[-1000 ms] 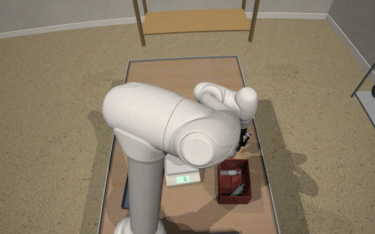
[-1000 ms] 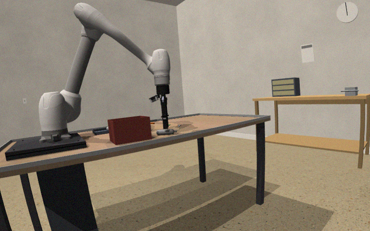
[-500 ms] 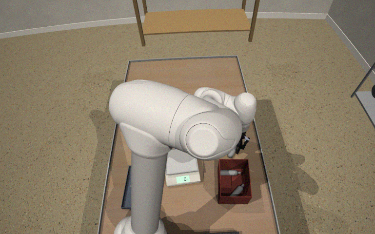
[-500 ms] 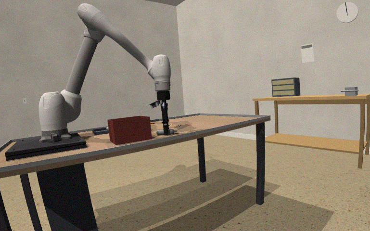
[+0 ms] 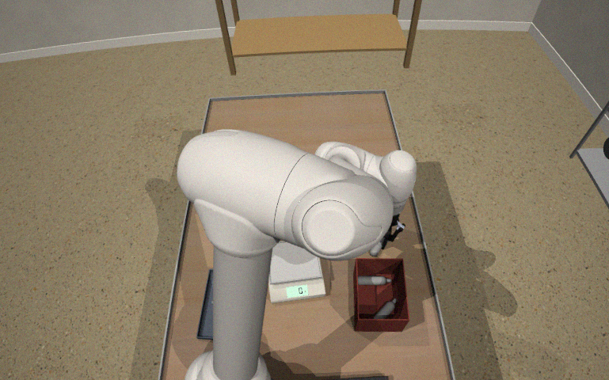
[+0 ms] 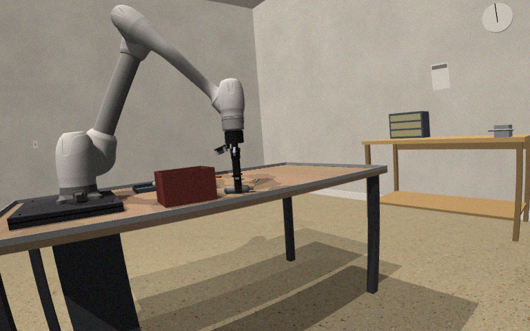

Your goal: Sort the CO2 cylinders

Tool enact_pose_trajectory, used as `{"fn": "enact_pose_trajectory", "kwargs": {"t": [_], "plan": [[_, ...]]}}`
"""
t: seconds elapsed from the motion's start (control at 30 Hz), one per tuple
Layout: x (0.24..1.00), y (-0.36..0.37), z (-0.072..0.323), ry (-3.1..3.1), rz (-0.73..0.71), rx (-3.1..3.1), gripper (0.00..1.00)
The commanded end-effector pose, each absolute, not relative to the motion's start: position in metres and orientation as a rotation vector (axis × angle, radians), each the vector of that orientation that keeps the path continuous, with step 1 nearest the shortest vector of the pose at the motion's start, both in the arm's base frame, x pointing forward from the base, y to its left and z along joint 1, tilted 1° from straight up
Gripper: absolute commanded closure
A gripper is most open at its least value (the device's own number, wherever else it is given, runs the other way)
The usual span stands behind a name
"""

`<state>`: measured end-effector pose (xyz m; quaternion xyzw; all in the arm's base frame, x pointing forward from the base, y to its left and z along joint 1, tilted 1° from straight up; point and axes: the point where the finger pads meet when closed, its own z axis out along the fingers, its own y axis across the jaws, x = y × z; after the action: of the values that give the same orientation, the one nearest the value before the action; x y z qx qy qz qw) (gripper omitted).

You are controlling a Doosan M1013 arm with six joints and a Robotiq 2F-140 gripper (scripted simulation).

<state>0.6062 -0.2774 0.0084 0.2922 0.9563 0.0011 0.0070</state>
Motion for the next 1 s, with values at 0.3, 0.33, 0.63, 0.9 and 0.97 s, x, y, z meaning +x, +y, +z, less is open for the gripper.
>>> {"fn": "enact_pose_trajectory", "kwargs": {"t": [0.3, 0.33, 0.63, 0.9, 0.97], "plan": [[0.606, -0.277, 0.027, 2.99, 0.004, 0.914, 0.9], [0.606, -0.277, 0.027, 2.99, 0.004, 0.914, 0.9], [0.605, -0.277, 0.111, 2.99, 0.004, 0.914, 0.9], [0.604, -0.277, 0.163, 2.99, 0.004, 0.914, 0.9], [0.604, -0.277, 0.173, 2.99, 0.004, 0.914, 0.9]]}}
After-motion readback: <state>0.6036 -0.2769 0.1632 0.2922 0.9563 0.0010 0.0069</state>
